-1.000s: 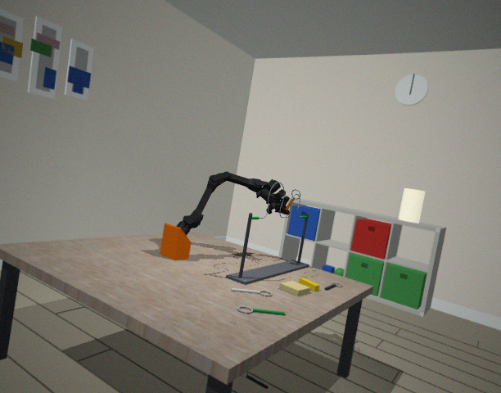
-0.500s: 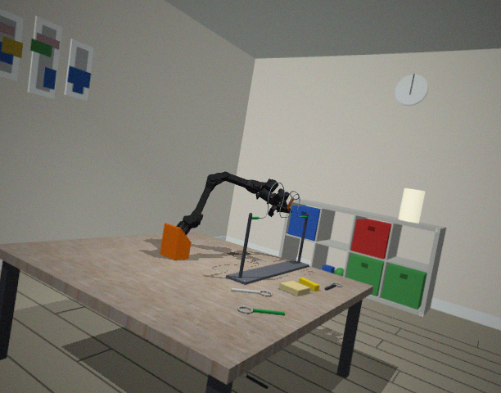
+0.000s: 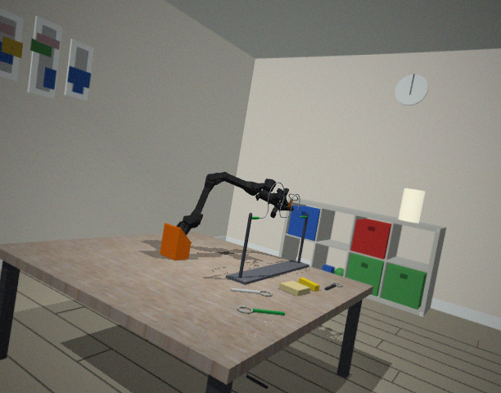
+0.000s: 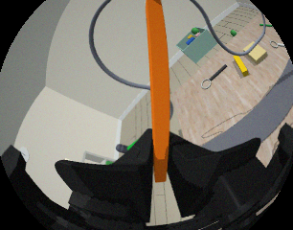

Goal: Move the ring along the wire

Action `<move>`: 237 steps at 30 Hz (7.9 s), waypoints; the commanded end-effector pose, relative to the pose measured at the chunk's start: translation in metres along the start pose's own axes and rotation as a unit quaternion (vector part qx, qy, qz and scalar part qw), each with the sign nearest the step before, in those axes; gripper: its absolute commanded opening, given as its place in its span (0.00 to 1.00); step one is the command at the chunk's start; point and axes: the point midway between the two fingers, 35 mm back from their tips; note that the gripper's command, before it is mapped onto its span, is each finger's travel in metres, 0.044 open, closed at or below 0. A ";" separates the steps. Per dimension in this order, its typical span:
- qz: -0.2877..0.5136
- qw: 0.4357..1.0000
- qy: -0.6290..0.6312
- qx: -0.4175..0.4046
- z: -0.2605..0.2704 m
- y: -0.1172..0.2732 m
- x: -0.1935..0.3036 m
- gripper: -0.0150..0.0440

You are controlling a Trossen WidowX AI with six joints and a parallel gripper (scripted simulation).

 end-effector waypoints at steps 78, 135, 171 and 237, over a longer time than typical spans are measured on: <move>0.030 0.952 -0.273 -0.138 0.001 -0.010 0.020 0.00; -0.028 0.964 0.223 0.143 -0.158 -0.013 -0.004 0.00; -0.052 0.893 0.381 0.233 -0.203 0.013 -0.060 0.00; -0.106 0.487 0.757 0.423 -0.196 0.097 -0.215 0.00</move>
Point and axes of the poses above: the point midway between the two fingers, 35 mm back from their tips, its own y axis back along the fingers, its own z axis across the jaws, x = y × z, and after that the axes turned 12 degrees about -y, right-handed
